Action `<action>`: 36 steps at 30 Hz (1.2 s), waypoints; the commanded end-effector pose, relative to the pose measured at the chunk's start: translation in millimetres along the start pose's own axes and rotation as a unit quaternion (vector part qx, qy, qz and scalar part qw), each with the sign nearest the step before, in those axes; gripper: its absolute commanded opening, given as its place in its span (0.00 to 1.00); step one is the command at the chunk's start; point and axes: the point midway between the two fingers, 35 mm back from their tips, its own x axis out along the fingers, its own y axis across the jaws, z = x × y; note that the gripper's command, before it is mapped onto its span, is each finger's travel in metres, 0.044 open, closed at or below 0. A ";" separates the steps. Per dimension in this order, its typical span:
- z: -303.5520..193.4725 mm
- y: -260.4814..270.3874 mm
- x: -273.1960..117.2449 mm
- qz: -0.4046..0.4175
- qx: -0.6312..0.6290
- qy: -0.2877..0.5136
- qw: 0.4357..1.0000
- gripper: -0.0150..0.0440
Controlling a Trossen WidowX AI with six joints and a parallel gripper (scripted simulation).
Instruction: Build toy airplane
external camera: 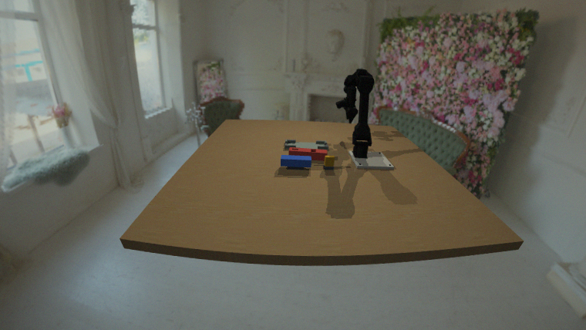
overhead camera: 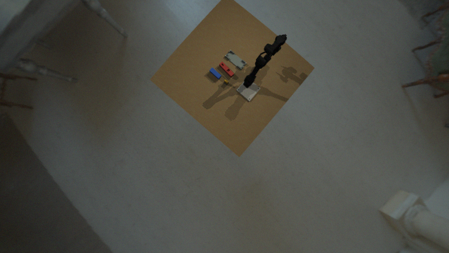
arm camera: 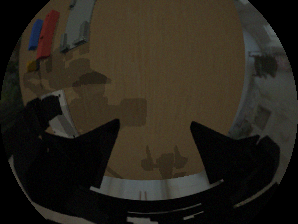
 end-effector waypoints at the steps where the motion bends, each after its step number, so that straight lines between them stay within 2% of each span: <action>1: 60.9 15.8 -4.1 -0.005 0.004 -0.003 1.000 1.00; 9: 165.5 77.4 -6.0 0.001 0.009 -0.011 1.000 1.00; 17: 235.1 172.1 -8.8 0.012 0.011 -0.017 1.000 1.00; 25: 259.3 259.9 -11.1 0.022 0.010 -0.018 1.000 1.00; 32: 257.2 348.3 -13.6 0.021 0.023 -0.015 0.999 1.00; 36: 253.3 365.8 -14.0 0.020 0.025 -0.014 0.999 1.00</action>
